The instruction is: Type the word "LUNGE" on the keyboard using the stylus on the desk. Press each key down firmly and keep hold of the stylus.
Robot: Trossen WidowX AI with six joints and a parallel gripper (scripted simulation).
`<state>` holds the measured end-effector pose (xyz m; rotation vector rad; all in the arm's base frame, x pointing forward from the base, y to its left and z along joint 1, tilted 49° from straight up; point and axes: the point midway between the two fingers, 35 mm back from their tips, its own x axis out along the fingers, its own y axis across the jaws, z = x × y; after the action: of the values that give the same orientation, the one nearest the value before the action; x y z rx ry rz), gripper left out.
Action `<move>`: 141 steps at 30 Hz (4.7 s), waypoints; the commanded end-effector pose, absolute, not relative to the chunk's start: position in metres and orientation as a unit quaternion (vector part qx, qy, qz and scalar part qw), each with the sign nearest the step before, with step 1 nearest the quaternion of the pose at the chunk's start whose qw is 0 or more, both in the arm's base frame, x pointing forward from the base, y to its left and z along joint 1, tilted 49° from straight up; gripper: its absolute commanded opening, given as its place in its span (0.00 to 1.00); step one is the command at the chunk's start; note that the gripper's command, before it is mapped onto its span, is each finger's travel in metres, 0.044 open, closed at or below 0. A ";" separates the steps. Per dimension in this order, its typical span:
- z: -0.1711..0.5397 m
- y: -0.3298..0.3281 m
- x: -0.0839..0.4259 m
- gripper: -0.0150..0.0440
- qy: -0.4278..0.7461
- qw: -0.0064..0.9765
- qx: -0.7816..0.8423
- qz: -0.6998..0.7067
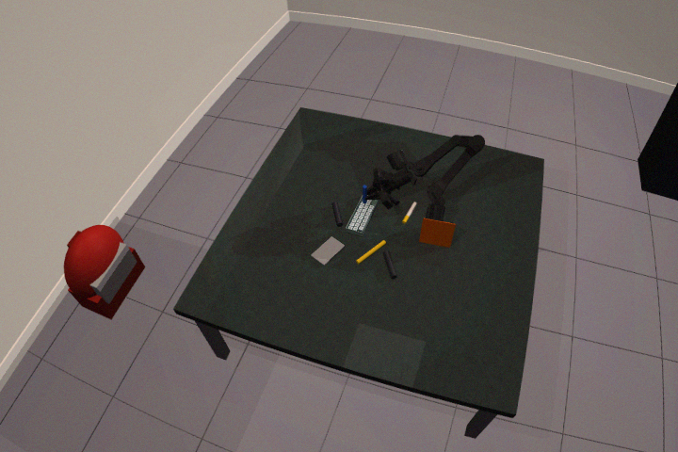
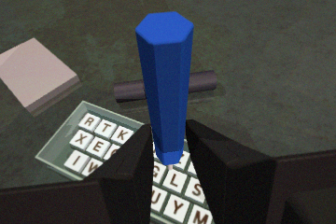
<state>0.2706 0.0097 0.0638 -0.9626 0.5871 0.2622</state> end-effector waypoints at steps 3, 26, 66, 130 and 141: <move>0.070 0.013 0.271 0.39 0.276 0.839 -0.454 0.121; 0.055 0.013 0.252 0.25 0.275 0.838 -0.455 0.120; 0.038 -0.004 0.254 0.39 0.276 0.838 -0.455 0.120; 0.057 0.017 0.251 0.27 0.276 0.837 -0.456 0.122; 0.090 -0.005 0.276 0.25 0.277 0.837 -0.455 0.121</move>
<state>0.2659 0.0033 0.0751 -0.9614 0.5952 0.2570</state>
